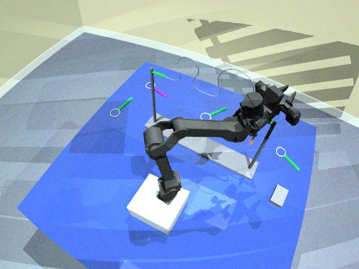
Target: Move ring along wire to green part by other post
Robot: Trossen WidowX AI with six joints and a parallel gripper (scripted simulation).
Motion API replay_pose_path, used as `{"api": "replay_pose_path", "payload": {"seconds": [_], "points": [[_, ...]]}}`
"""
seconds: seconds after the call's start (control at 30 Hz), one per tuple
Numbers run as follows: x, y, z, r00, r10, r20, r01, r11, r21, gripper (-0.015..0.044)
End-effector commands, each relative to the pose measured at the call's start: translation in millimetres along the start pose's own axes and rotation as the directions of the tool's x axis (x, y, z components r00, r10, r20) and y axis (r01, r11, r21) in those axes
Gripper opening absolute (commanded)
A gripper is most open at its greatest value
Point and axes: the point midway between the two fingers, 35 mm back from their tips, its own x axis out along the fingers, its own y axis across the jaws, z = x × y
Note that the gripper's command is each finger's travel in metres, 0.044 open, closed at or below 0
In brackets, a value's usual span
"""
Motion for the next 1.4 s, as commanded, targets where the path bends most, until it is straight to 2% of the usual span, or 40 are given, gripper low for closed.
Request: {"api": "replay_pose_path", "payload": {"seconds": [0.0,0.23,0.53,0.77,0.97,1.13,1.37], "points": [[-4,-22,-45,0.998,0.014,-0.057,-0.019,0.997,-0.077,0.0160],[-33,-52,-128,0.985,0.076,-0.156,-0.104,0.978,-0.182,0.0160],[-108,-47,-234,0.930,0.214,-0.298,-0.249,0.965,-0.085,0.0160],[-175,-19,-285,0.871,0.337,-0.358,-0.349,0.937,0.033,0.0160],[-224,10,-305,0.824,0.427,-0.373,-0.415,0.902,0.118,0.0160],[-230,15,-307,0.817,0.440,-0.372,-0.423,0.897,0.131,0.0160],[-190,29,-286,0.824,0.444,-0.352,-0.406,0.896,0.182,0.0160]]}}
